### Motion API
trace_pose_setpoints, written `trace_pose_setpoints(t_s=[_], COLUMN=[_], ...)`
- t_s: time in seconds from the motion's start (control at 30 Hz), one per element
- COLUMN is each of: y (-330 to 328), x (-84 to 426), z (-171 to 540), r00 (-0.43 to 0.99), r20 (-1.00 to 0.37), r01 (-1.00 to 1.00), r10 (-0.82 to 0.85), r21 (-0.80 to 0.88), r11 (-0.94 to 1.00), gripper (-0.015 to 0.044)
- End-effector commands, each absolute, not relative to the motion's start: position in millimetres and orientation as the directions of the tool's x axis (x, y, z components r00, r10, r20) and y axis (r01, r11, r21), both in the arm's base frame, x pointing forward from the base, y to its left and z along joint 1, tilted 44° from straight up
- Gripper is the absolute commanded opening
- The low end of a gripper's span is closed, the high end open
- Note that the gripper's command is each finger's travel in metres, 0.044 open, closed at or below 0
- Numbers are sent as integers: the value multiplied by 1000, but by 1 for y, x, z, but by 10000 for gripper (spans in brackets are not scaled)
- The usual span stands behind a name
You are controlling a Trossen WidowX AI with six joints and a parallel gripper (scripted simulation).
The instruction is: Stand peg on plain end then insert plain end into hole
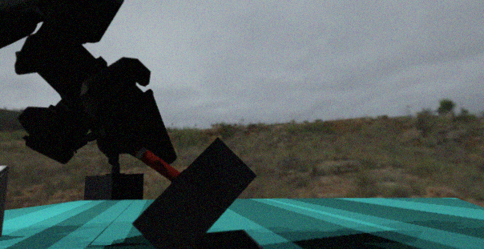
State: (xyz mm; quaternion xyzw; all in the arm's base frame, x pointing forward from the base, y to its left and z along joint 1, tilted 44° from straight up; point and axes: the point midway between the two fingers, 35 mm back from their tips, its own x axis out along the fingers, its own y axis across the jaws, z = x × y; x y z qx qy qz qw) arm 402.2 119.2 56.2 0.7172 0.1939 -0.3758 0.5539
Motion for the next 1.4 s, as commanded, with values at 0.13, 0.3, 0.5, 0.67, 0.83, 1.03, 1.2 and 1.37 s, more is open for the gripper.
trace_pose_setpoints(t_s=[0.13,0.3,0.5,0.67,0.83,1.03,1.2,1.37], y=[120,122,124,126,128,130,131,133], x=[400,395,389,384,379,372,367,361], z=[60,66,73,80,86,94,100,107], r00=[641,640,638,637,636,634,633,632], r20=[-755,-756,-758,-759,-760,-761,-762,-764], r01=[696,697,699,701,702,704,705,707], r10=[-137,-137,-136,-135,-135,-134,-134,-133], r21=[648,646,645,643,642,641,639,638], r11=[-311,-310,-309,-309,-308,-307,-306,-305], gripper=[440,440,440,440,440,440,440,440])
